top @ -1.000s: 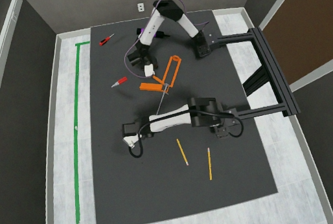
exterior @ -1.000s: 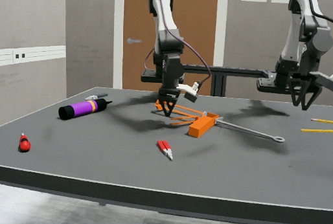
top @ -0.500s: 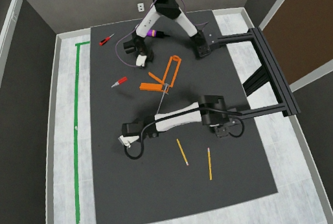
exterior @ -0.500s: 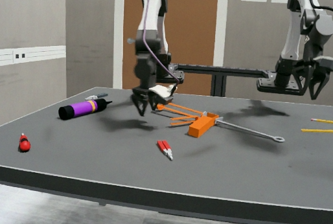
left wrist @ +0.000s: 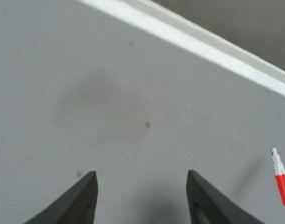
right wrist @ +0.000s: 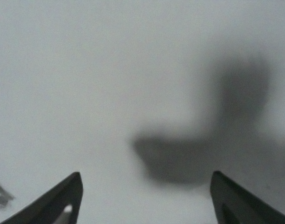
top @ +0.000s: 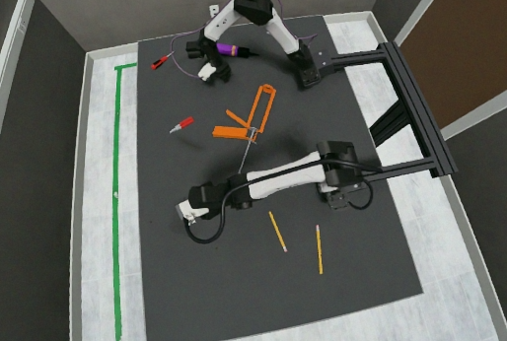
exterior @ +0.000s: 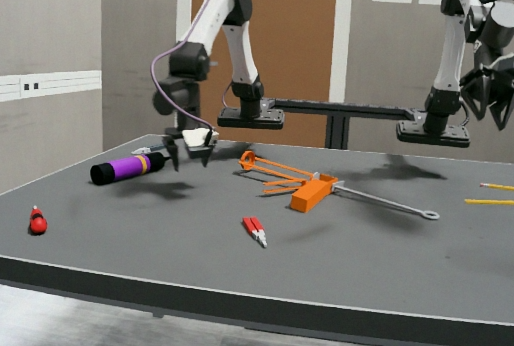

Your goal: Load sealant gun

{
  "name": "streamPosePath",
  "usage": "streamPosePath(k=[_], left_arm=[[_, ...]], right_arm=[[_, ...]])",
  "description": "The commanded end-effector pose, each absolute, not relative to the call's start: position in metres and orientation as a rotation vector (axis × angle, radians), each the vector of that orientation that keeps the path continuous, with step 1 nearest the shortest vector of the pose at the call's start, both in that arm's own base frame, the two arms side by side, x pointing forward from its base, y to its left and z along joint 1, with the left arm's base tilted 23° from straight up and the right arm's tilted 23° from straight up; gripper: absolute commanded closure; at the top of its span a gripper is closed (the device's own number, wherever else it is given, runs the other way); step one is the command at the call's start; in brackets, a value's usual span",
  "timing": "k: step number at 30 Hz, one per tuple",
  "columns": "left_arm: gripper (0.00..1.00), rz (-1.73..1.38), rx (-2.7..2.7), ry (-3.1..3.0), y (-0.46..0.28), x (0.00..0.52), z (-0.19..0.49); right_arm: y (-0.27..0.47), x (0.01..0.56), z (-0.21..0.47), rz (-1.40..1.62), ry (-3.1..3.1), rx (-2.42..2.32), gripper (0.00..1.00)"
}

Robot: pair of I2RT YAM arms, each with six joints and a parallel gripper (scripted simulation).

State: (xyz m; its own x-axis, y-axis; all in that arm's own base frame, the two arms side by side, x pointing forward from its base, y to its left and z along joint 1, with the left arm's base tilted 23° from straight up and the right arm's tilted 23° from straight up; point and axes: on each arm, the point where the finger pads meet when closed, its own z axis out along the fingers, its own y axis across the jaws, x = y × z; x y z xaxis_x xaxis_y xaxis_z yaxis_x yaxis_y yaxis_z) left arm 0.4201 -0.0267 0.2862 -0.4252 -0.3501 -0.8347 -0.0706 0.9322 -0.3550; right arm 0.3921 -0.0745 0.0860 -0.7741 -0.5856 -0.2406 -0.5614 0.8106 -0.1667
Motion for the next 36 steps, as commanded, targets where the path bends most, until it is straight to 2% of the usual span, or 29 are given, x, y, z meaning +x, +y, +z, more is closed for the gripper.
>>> streamPosePath(k=[1,22,31,36], left_arm=[[0.50,-0.267,-0.205,1.840,-0.021,0.420,0.328],[0.50,-0.046,-0.025,1.564,-0.003,0.387,0.403],[0.50,0.038,0.021,1.480,0.003,0.373,0.423],[0.50,0.015,0.022,1.462,0.001,0.370,0.434]], right_arm=[[-0.095,0.392,0.084,-0.040,2.779,-0.645,0.27],[-0.221,0.344,0.097,0.090,2.765,0.307,0.27],[-0.257,0.321,0.101,0.137,2.687,0.606,0.27],[-0.261,0.319,0.106,0.113,2.682,0.588,0.27]])
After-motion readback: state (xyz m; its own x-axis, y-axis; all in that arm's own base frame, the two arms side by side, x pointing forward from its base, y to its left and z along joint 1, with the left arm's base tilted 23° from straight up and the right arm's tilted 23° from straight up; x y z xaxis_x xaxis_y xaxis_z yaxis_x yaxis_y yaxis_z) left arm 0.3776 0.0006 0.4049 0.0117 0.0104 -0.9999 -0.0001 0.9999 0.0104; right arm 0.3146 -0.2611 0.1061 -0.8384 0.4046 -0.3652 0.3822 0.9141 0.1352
